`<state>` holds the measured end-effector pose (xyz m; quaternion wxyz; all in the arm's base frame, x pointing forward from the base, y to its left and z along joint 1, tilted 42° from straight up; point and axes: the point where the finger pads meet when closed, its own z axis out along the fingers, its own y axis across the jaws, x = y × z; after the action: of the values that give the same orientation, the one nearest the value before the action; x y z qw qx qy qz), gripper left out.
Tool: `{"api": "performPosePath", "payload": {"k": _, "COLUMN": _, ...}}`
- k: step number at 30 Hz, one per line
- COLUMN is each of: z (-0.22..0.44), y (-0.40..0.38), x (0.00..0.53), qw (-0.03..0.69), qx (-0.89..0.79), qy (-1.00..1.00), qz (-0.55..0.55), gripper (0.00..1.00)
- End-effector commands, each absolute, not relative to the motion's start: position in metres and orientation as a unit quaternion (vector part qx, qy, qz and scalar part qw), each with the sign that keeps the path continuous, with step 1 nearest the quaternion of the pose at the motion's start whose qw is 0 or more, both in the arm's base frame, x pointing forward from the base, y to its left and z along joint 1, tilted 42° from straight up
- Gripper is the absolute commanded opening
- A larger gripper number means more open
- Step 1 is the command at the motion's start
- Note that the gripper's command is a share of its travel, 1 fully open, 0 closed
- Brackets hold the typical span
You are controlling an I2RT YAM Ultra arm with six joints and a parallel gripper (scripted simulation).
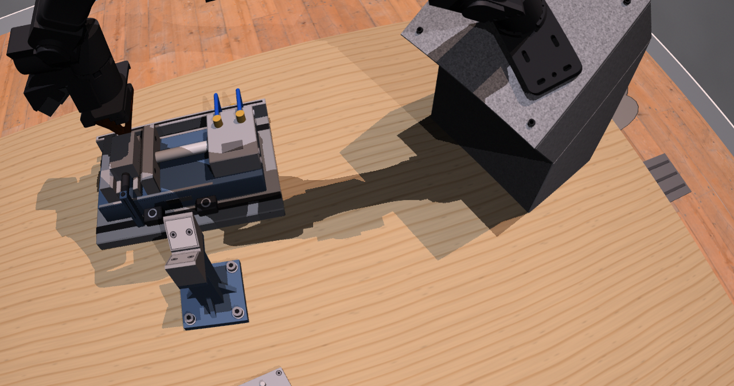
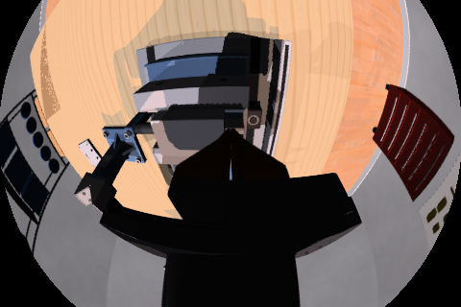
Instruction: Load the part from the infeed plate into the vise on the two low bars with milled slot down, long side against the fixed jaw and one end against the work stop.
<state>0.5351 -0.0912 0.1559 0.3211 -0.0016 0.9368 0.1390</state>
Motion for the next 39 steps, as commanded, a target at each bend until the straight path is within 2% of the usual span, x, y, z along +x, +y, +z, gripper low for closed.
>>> {"api": "performPosePath", "payload": {"k": 1, "z": 0.172, "y": -0.087, "x": 0.532, "qw": 0.334, "qx": -0.004, "qy": 0.932, "qz": 0.142, "gripper": 0.0}}
{"api": "performPosePath", "payload": {"k": 39, "z": 0.173, "y": -0.111, "x": 0.537, "qw": 0.341, "qx": -0.003, "qy": 0.93, "qz": 0.136, "gripper": 0.0}}
